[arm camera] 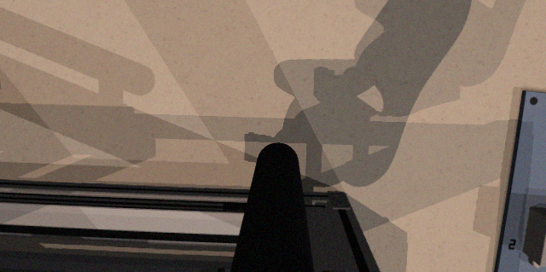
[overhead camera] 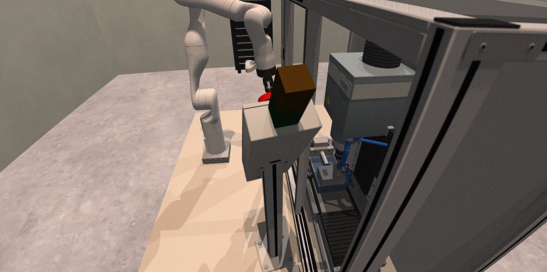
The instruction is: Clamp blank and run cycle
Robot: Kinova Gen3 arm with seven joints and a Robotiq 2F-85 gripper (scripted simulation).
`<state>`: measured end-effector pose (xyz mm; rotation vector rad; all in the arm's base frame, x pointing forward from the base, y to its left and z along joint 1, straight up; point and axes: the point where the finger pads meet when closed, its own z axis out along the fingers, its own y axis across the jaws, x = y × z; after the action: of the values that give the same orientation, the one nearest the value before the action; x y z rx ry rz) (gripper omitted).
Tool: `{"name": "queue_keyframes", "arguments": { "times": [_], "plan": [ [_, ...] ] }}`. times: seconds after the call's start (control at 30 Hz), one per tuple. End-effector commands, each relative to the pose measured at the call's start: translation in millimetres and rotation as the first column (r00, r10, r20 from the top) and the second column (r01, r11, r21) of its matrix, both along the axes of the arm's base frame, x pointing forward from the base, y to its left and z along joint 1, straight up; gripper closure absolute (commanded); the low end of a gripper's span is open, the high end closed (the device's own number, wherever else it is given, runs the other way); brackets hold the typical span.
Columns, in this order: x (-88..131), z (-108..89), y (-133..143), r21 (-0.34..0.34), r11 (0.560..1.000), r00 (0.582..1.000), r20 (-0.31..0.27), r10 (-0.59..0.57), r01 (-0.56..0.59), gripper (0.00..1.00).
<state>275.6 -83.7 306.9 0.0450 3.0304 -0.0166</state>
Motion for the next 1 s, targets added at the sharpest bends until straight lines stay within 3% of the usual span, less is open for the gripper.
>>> {"name": "queue_keyframes", "arguments": {
  "times": [0.0,0.17,0.2,0.97],
  "plan": [
    [-1.2,-0.1,6.7,0.013,1.0,1.0,-0.004,-0.004,0.005,0.61],
    [-1.2,-0.1,6.7,0.013,1.0,1.0,-0.004,-0.004,0.005,0.61],
    [0.3,0.3,0.1,0.0,1.0,1.0,0.001,0.0,0.0,0.2],
    [0.3,0.3,0.1,0.0,1.0,1.0,0.001,0.0,0.0,0.2]
  ]
}}
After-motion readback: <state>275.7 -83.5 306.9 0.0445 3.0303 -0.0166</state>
